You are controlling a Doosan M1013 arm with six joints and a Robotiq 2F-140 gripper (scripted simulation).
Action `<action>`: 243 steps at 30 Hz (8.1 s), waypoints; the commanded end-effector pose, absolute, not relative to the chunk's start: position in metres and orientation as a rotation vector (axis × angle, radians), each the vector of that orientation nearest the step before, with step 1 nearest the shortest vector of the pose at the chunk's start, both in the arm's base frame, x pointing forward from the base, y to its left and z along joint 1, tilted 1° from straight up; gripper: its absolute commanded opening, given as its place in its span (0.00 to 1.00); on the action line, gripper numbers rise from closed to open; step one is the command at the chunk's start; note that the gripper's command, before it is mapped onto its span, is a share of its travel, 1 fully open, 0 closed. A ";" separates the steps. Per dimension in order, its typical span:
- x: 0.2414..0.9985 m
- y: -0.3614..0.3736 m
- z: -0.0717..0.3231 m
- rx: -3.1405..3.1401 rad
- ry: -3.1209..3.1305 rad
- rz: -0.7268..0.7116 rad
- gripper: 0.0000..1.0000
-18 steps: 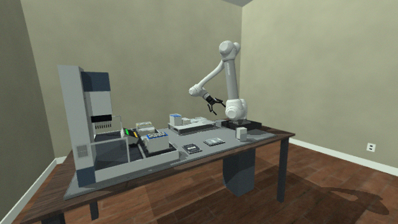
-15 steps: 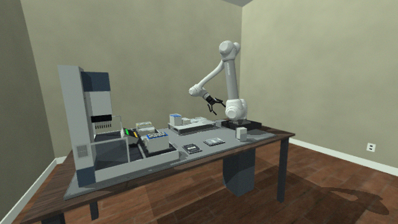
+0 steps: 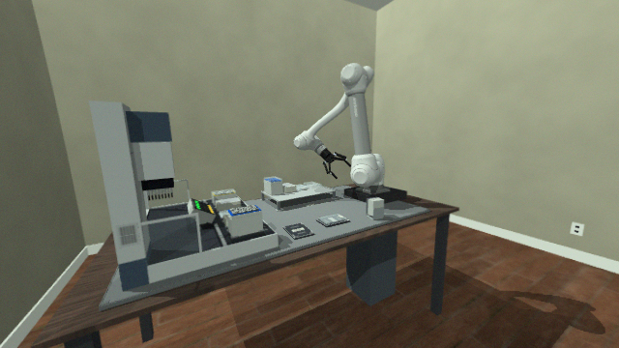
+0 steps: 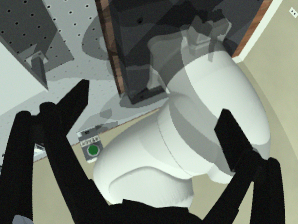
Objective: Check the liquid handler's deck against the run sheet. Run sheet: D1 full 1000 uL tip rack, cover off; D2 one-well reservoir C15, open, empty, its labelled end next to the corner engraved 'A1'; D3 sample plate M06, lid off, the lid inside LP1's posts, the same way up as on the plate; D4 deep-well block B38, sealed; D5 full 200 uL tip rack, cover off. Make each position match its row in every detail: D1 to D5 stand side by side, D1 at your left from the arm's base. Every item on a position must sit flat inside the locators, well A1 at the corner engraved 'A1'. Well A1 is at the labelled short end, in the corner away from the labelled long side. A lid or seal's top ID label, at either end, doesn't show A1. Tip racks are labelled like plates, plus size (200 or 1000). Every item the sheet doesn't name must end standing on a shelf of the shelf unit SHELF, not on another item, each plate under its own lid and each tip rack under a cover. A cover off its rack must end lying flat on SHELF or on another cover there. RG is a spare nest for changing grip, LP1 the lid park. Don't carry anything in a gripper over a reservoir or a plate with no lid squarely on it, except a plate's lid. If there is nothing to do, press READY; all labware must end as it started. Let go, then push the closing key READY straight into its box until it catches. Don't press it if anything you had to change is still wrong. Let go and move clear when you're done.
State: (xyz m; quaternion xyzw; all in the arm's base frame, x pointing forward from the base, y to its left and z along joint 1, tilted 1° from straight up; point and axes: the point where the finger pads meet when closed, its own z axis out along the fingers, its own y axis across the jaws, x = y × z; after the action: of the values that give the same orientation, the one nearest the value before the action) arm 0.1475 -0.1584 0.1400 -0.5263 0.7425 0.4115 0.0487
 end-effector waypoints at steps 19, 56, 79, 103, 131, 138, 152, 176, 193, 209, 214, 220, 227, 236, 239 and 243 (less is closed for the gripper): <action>0.234 -0.140 0.158 -2.051 1.985 1.097 0.79; 0.392 -0.106 0.190 -2.704 1.313 0.719 0.79; 0.493 -0.084 0.210 -2.979 0.799 0.432 0.79; 0.589 -0.063 0.230 -3.124 0.270 0.136 0.79; 0.714 -0.036 0.255 -3.150 0.004 -0.012 0.79; 0.738 -0.031 0.260 -3.150 0.004 -0.012 0.79; 0.795 -0.019 0.272 -3.150 0.004 -0.012 0.79; 0.863 -0.071 0.278 -3.150 -0.009 -0.012 0.79; 0.905 -0.133 0.279 -3.150 -0.009 -0.012 0.79; 0.944 -0.191 0.280 -3.150 -0.009 -0.013 0.79; 0.957 -0.212 0.280 -3.150 -0.009 -0.013 0.79; 0.969 -0.229 0.281 -3.150 -0.009 -0.013 0.79; 0.988 -0.258 0.281 -3.150 -0.009 -0.013 0.79; 0.990 -0.261 0.265 -3.150 -0.009 -0.013 0.79; 0.990 -0.261 0.258 -3.150 -0.009 -0.013 0.79; 0.991 -0.261 0.245 -3.150 -0.009 -0.013 0.79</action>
State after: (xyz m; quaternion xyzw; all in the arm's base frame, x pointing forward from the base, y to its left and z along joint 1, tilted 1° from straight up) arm 0.9904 -0.2613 0.2482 -1.0000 -0.0029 -0.0028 -0.0043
